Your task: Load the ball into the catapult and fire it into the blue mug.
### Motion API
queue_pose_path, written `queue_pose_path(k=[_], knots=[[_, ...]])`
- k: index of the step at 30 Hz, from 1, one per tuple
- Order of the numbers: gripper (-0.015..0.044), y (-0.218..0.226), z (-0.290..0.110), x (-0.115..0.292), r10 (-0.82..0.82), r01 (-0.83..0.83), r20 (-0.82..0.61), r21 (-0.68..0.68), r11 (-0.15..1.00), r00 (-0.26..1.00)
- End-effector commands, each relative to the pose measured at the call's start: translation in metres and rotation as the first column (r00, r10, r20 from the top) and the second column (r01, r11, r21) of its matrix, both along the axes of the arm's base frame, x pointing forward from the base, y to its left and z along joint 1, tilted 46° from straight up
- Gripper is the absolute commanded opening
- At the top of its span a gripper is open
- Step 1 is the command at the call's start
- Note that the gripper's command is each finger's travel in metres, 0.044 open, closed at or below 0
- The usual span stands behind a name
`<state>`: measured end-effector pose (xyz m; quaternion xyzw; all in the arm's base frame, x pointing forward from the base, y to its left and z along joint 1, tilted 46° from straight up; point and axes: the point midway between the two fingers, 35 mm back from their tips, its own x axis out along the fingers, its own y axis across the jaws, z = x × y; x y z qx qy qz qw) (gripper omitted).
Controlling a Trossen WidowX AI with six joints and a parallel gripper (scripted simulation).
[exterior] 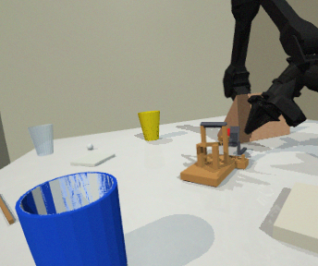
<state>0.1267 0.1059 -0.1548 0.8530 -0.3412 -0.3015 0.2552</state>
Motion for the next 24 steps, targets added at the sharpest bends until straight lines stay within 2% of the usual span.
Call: queue_pose_path(k=[1,24], knots=[[0.0000,-0.008,-0.004,0.000,0.005,-0.005,-0.005,-0.014,1.000,1.000],[0.0000,-0.040,-0.032,-0.004,0.005,-0.005,-0.004,-0.014,1.000,1.000]])
